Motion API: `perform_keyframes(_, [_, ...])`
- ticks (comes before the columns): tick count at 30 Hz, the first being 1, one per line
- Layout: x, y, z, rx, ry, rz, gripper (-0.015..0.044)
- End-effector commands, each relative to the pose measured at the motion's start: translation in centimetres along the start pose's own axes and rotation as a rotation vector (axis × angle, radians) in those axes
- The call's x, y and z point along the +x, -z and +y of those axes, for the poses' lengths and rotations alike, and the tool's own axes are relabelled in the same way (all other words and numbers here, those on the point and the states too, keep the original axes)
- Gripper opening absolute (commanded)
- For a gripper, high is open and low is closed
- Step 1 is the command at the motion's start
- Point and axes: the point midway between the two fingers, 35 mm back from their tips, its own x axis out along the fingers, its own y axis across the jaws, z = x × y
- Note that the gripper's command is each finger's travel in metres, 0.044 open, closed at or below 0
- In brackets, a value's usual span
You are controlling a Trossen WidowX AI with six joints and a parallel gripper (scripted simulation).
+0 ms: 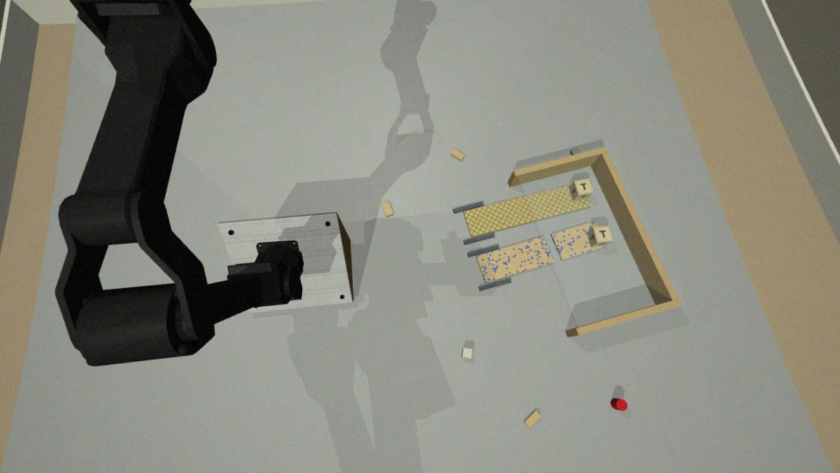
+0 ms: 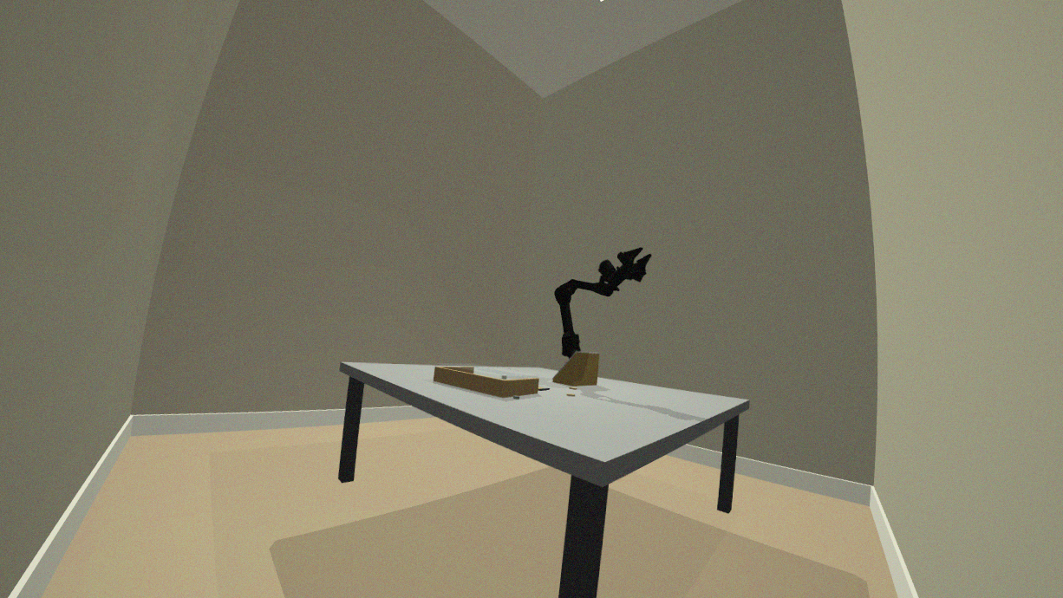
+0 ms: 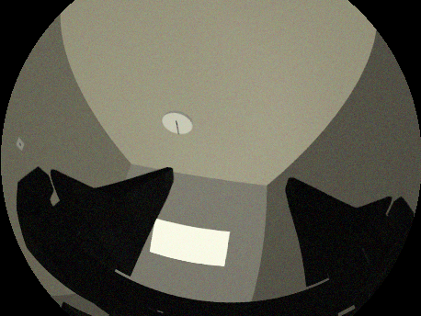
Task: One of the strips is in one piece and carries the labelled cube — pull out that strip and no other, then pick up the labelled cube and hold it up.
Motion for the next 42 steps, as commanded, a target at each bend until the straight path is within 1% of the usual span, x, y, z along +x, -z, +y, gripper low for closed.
perform_keyframes(1, [-0.1,-0.1,0.3,-0.014,-0.009,-0.004,0.0400])
perform_keyframes(4, [-1.3,-0.9,4.3,-0.213,-0.123,-0.067,0.0400])
perform_keyframes(8, [-4.2,-2.3,10.7,-0.550,-0.285,-0.232,0.0400])
perform_keyframes(10, [-5.6,-2.9,12.9,-0.673,-0.333,-0.311,0.0400])
perform_keyframes(16, [-9.6,-4.4,18.0,-0.969,-0.411,-0.545,0.0400])
perform_keyframes(22, [-14.2,-5.8,22.2,-1.231,-0.422,-0.814,0.0400])
perform_keyframes(27, [-18.4,-6.8,25.1,-1.426,-0.372,-1.065,0.0400])
perform_keyframes(32, [-23.0,-7.9,27.3,-1.591,-0.260,-1.327,0.0400])
perform_keyframes(37, [-27.8,-8.8,29.0,-1.720,-0.078,-1.592,0.0400])
perform_keyframes(42, [-32.6,-9.6,29.9,-1.803,0.180,-1.842,0.0400])
